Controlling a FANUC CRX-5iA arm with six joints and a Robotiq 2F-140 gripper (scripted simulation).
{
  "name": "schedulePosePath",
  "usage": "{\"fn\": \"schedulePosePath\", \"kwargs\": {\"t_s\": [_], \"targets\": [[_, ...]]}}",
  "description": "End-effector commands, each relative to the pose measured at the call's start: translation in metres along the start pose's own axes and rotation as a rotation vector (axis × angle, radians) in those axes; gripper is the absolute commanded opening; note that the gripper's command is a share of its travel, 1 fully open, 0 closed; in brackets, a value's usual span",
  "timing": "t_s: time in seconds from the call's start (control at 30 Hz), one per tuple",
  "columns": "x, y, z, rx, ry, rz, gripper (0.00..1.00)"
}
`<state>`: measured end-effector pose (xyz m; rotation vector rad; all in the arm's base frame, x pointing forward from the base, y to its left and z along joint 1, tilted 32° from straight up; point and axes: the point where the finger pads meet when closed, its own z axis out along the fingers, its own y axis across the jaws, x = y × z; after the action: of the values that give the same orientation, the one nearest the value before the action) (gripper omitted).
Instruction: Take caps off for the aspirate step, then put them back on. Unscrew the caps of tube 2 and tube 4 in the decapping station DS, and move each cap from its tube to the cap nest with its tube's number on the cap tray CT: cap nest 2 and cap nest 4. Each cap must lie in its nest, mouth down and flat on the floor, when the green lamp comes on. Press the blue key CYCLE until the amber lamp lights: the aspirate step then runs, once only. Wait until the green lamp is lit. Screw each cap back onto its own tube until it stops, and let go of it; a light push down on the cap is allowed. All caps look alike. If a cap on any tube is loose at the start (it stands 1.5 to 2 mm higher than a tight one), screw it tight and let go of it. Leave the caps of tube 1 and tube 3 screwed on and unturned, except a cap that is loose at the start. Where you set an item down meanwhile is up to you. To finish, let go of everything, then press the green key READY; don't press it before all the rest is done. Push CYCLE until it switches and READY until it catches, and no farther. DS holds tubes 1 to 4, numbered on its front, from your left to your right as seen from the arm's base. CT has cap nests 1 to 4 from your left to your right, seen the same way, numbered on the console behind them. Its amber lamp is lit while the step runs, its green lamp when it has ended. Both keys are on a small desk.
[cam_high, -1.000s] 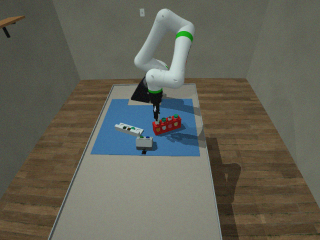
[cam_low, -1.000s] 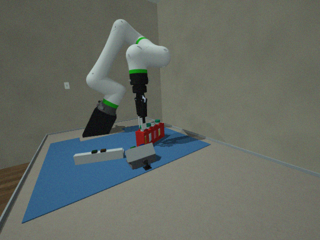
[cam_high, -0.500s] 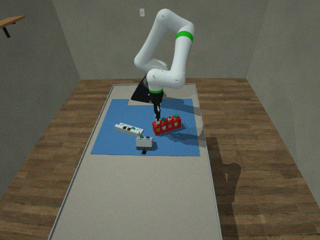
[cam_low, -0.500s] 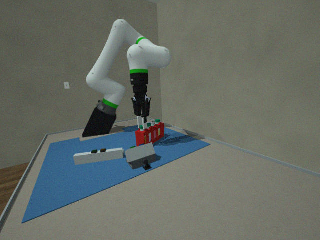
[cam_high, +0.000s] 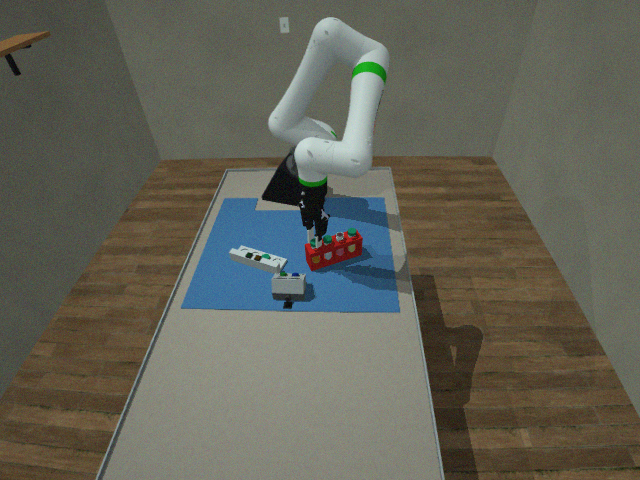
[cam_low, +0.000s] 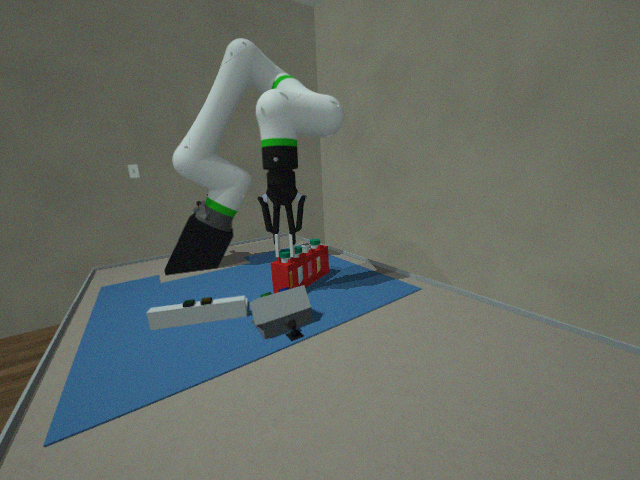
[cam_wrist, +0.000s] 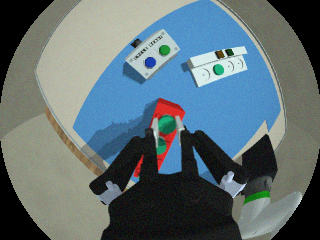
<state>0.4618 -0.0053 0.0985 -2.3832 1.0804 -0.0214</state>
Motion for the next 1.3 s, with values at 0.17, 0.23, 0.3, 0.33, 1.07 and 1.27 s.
{"fn": "schedulePosePath", "kwargs": {"t_s": [0.17,0.23,0.3,0.33,1.07,1.27], "targets": [[0.0003,0.0006,-0.0001,0.022,-0.018,-0.069,0.35],[0.0003,0.0006,-0.0001,0.022,-0.018,-0.069,0.35],[0.0003,0.0006,-0.0001,0.022,-0.018,-0.069,0.35],[0.0003,0.0006,-0.0001,0.022,-0.018,-0.069,0.35],[0.0003,0.0006,-0.0001,0.014,-0.026,0.717,0.35],[0.0003,0.0006,-0.0001,0.014,-0.026,0.717,0.35]]}}
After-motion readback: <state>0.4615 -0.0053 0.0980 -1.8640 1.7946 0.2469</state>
